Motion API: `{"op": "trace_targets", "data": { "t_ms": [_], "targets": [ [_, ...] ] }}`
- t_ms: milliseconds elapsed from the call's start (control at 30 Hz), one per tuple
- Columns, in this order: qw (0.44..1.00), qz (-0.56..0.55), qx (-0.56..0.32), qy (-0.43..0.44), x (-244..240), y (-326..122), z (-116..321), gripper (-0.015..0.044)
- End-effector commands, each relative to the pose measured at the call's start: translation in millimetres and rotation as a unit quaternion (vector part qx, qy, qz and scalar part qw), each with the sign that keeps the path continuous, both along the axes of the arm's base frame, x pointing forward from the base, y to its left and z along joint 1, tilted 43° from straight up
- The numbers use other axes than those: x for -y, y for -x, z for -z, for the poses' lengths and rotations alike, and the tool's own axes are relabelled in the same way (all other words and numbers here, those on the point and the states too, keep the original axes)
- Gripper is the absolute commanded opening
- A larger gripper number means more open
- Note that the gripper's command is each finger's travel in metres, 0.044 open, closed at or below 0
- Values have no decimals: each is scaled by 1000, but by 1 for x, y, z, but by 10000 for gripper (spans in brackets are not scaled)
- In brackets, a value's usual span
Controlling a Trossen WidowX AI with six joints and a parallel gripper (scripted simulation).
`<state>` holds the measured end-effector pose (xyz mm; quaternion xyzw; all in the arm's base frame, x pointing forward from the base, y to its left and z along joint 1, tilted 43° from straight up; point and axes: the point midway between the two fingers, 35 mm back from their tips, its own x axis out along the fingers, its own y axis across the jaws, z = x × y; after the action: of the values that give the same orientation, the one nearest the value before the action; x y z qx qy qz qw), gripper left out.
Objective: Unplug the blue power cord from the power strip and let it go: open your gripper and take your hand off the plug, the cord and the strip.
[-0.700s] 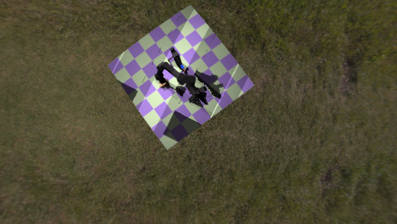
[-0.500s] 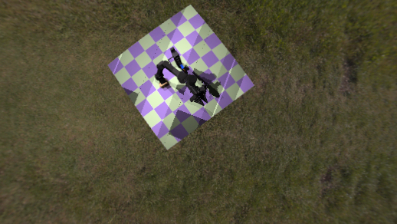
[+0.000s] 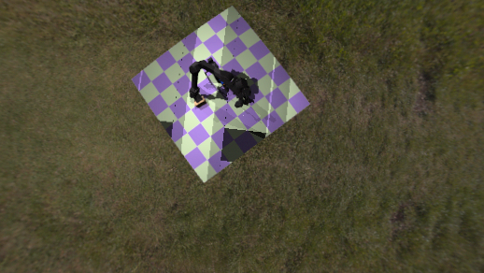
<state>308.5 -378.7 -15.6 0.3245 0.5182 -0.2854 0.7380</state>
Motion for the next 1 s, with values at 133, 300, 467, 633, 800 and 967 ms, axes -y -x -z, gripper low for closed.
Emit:
{"op": "trace_targets", "data": {
  "t_ms": [133, 300, 467, 633, 800, 967],
  "targets": [
    [967, 96, -44, -230, -140, 1, -18, 160],
    [914, 169, -115, -351, -222, 17, -38, 160],
    [847, 239, -196, -432, -285, 38, -61, 160],
    [845, 241, -199, -434, -287, 39, -62, 160],
    [845, 241, -199, -434, -286, 38, -61, 160],
    [845, 241, -199, -434, -289, 38, -64, 160]
  ]
}}
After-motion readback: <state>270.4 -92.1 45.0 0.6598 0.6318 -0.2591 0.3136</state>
